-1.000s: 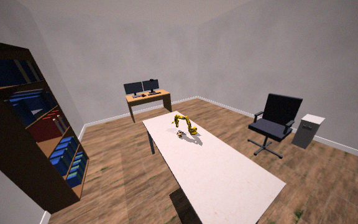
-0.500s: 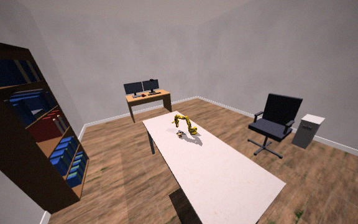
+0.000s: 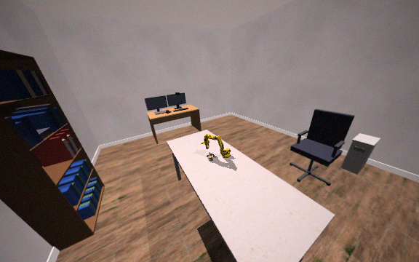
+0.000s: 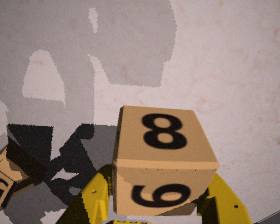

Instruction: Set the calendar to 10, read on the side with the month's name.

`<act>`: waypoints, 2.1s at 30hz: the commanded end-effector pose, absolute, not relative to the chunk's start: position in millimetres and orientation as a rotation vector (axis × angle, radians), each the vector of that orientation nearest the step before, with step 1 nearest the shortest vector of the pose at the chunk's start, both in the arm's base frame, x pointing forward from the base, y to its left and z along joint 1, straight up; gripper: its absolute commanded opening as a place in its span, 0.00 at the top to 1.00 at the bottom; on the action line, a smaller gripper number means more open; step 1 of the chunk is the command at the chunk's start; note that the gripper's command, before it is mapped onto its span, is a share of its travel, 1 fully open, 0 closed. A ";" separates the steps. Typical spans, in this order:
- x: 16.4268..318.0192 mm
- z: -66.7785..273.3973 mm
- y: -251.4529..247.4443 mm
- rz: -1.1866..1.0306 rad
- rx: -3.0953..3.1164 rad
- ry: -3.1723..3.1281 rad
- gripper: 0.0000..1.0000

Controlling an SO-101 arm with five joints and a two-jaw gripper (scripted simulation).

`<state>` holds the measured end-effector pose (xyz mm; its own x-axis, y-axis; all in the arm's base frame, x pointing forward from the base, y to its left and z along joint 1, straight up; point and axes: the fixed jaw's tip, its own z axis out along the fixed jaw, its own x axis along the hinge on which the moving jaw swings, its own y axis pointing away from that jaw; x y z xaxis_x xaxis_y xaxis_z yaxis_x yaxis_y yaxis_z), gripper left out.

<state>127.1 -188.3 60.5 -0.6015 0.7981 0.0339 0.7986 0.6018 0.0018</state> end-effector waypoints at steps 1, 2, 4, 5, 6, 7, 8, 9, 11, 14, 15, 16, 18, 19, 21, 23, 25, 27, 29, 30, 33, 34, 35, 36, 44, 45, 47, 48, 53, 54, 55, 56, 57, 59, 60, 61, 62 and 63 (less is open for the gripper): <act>136.2 75.3 -189.8 0.035 -1.394 -2.857 1.00; 137.9 75.3 -188.3 0.034 -1.380 -2.864 1.00; 142.1 75.3 -184.5 0.034 -1.345 -2.881 1.00; 142.1 75.3 -184.5 0.034 -1.345 -2.881 1.00; 142.1 75.3 -184.5 0.034 -1.345 -2.881 1.00; 144.6 75.3 -182.2 0.033 -1.325 -2.890 1.00; 147.2 75.3 -179.6 0.033 -1.302 -2.901 1.00; 150.0 75.3 -176.8 0.032 -1.277 -2.912 1.00; 156.2 75.3 -170.2 0.031 -1.221 -2.936 1.00; 166.6 75.3 -158.0 0.029 -1.118 -2.978 1.00; 170.2 75.3 -153.2 0.028 -1.080 -2.992 1.00; 173.9 75.3 -148.0 0.027 -1.039 -3.007 1.00; 181.3 75.3 -136.7 0.025 -0.950 -3.037 1.00; 185.0 75.3 -130.5 0.024 -0.902 -3.051 1.00; 192.0 75.2 -117.1 0.022 -0.800 -3.080 1.00; 192.0 75.2 -117.1 0.022 -0.800 -3.080 1.00; 198.4 75.1 -102.3 0.020 -0.690 -3.107 1.00; 204.0 75.0 -86.4 0.017 -0.572 -3.132 1.00; 208.4 74.8 -69.4 0.015 -0.449 -3.152 1.00; 210.2 74.7 -60.6 0.013 -0.385 -3.161 1.00; 213.1 74.3 -33.2 0.009 -0.186 -3.179 1.00; 213.3 74.1 -23.9 0.008 -0.118 -3.182 1.00; 213.1 73.9 -14.6 0.006 -0.049 -3.184 1.00; 212.5 73.7 -5.3 0.005 0.020 -3.185 1.00; 200.2 72.4 48.4 -0.004 0.434 -3.155 1.00; 196.9 72.1 56.7 -0.006 0.502 -3.145 1.00; 189.3 71.6 72.3 -0.009 0.634 -3.121 1.00; 185.2 71.3 79.7 -0.010 0.698 -3.107 1.00; 161.9 69.8 111.3 -0.017 0.997 -3.024 1.00; 156.9 69.5 116.5 -0.018 1.051 -3.005 1.00; 152.0 69.2 121.4 -0.019 1.103 -2.986 1.00; 152.0 69.2 121.4 -0.019 1.103 -2.986 1.00; 152.0 69.2 121.4 -0.019 1.103 -2.986 1.00; 142.2 68.6 130.1 -0.021 1.202 -2.947 1.00; 137.4 68.3 133.9 -0.022 1.248 -2.928 1.00; 132.7 68.1 137.4 -0.023 1.292 -2.908 1.00; 128.1 67.8 140.6 -0.024 1.334 -2.889 1.00; 123.7 67.5 143.5 -0.025 1.373 -2.870 1.00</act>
<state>133.0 129.5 59.8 -0.6846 -0.7287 0.0160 -0.7288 0.6847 0.0002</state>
